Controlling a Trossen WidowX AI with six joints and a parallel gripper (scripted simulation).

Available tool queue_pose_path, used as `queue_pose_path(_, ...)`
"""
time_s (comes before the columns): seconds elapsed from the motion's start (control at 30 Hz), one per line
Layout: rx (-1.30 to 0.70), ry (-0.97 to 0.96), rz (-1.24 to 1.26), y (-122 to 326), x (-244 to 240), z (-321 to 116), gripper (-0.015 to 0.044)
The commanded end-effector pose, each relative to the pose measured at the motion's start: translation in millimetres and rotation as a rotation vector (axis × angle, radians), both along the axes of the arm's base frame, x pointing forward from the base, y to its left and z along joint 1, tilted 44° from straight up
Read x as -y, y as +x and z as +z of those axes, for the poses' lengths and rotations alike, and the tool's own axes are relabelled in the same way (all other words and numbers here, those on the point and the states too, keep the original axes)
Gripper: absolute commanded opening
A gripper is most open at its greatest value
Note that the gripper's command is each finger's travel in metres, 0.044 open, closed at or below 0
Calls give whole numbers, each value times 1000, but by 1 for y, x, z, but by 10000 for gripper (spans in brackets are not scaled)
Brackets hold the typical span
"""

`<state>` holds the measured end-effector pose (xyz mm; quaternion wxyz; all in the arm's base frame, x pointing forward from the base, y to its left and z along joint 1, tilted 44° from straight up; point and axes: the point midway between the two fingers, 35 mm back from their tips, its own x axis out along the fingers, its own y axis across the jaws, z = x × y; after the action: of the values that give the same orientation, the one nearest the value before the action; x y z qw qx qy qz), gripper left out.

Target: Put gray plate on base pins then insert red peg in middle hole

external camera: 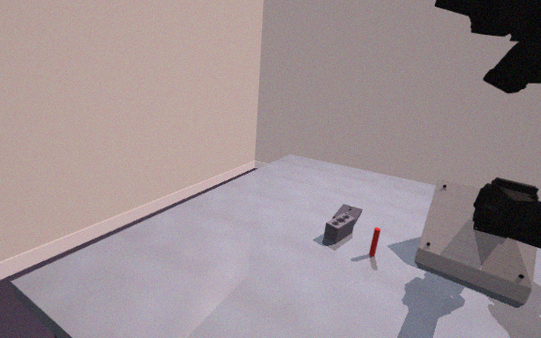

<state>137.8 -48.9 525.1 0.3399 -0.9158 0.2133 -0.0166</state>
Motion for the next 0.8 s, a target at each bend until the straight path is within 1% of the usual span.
queue_pose_path(0.0, 0, 0, 0, 0, 0, 0, 426)
queue_pose_path(0.03, 0, 4, 3, 0, 1, 0, 440)
queue_pose_path(0.1, 0, 40, 28, 0, 9, -4, 440)
queue_pose_path(0.2, 11, 215, 89, 7, 37, -18, 440)
queue_pose_path(0.33, -4, 463, 163, 26, 69, -45, 440)
queue_pose_path(0.53, -59, 629, 224, 55, 87, -71, 440)
queue_pose_path(0.67, -135, 844, 264, 86, 96, -107, 440)
queue_pose_path(0.77, -223, 1017, 285, 114, 94, -141, 440)
